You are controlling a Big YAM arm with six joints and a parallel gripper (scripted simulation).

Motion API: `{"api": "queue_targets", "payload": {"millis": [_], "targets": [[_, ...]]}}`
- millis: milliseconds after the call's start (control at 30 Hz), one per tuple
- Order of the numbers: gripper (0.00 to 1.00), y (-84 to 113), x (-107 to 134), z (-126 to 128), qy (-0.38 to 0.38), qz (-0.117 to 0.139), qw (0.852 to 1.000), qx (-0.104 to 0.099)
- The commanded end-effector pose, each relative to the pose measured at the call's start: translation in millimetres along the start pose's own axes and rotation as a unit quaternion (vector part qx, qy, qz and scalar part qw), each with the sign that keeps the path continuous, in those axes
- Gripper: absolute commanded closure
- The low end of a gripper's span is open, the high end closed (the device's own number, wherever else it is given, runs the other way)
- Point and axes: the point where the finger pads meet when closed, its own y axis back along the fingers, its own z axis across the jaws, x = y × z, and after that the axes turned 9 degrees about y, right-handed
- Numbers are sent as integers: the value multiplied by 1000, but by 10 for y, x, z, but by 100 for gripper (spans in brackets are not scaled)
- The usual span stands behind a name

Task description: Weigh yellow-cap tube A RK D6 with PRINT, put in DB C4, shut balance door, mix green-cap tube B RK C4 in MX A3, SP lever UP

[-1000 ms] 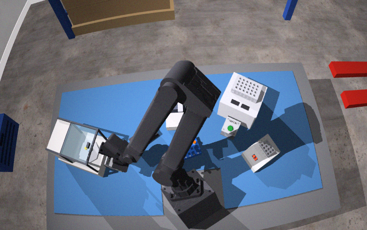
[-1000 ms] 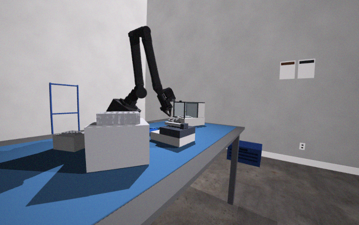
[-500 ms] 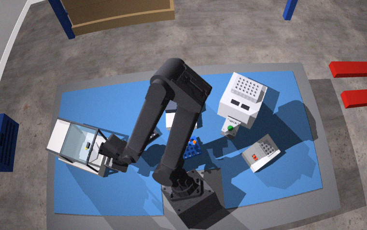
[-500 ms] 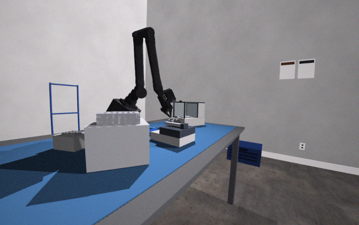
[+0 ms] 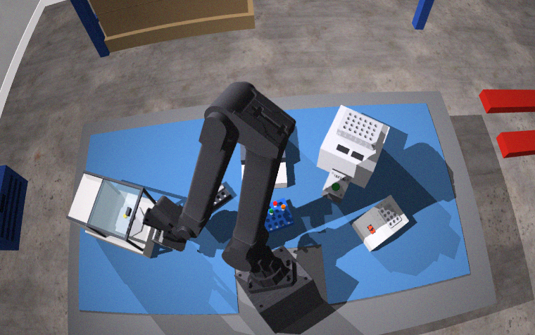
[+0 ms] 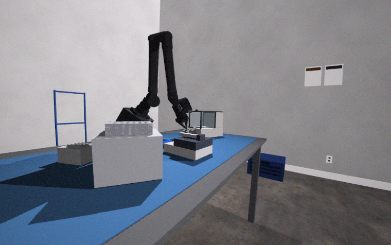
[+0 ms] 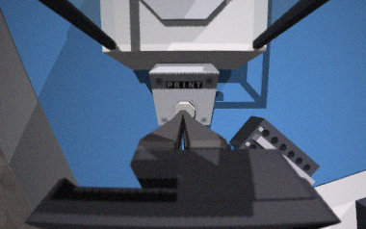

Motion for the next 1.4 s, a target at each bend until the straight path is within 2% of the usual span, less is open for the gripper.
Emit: {"api": "queue_targets", "payload": {"millis": [0,467,1367], "targets": [[100,-61,-129,-104,0,-14,1000,12],[100,-144,-127,-105,0,-14,1000,12],[100,-144,-127,-105,0,-14,1000,12]]}}
